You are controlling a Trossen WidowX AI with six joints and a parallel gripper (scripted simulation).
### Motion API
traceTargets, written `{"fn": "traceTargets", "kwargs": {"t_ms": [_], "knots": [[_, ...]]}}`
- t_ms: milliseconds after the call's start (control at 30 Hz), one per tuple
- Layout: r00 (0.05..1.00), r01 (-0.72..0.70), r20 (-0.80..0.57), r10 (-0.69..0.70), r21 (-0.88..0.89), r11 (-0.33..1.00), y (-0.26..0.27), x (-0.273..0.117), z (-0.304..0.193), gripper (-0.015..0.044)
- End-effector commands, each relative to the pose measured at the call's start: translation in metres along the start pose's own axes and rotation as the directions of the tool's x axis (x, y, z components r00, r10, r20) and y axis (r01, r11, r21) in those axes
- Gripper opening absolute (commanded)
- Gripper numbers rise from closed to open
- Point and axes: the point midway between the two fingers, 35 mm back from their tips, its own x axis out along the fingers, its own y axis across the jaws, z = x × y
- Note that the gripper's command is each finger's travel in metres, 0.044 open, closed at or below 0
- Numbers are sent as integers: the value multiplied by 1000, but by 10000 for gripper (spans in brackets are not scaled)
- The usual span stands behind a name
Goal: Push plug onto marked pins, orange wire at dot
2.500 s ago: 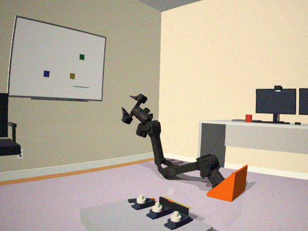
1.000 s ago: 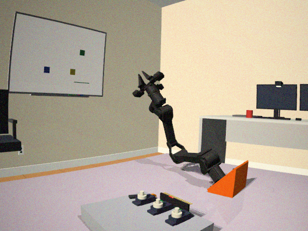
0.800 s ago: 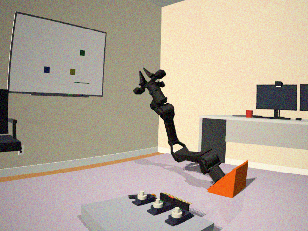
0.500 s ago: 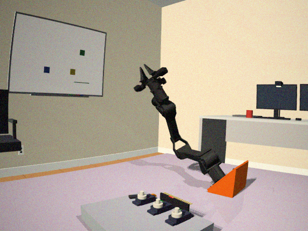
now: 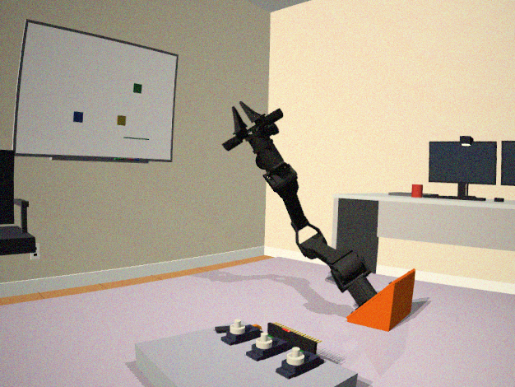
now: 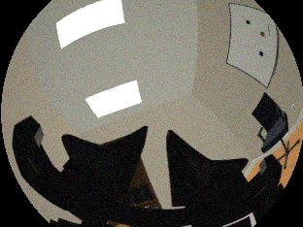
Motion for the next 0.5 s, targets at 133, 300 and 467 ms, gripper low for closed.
{"fn": "traceTargets", "kwargs": {"t_ms": [133, 300, 467], "knots": [[994, -20, -111, 20, 2, 1000, 12, -1, -41, 115], [984, -22, -179, 22, 2, 1000, 15, -4, -65, 115], [968, -17, -249, 18, 6, 1000, 17, -8, -91, 115]]}}
